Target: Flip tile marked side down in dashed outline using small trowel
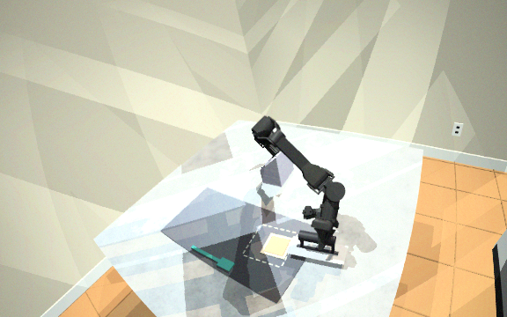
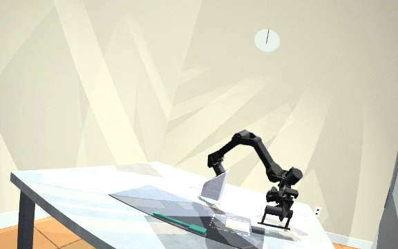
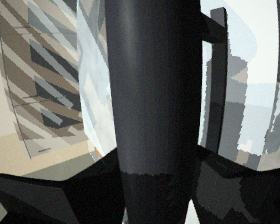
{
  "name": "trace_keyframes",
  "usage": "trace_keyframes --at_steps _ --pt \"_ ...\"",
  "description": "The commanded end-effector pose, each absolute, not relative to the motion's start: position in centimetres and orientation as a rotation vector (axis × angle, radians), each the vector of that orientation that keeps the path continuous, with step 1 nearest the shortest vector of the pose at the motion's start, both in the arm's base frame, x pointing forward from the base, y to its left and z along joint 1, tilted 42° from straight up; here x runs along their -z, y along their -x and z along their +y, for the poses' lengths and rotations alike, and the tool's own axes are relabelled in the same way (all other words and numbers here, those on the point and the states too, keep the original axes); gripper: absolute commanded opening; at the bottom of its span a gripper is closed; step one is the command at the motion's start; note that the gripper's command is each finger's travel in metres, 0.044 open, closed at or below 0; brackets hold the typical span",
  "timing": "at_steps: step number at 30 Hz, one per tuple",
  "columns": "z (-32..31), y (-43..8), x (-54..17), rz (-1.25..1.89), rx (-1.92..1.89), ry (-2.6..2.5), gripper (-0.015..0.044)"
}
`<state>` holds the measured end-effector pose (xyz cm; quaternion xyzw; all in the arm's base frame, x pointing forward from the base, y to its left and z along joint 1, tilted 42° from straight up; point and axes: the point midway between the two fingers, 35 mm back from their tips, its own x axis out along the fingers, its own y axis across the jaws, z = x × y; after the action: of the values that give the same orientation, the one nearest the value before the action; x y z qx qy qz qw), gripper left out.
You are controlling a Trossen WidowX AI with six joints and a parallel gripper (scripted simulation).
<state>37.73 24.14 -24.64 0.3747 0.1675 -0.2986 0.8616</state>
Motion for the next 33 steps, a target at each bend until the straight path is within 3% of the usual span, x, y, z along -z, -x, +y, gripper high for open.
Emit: trace_keyframes --at_steps 1,33 --pt "24.8 -38.0 24.1 0.337 0.615 -0.805 0.0" --pt "22.0 -38.2 27.0 0.359 0.616 -0.821 0.0"
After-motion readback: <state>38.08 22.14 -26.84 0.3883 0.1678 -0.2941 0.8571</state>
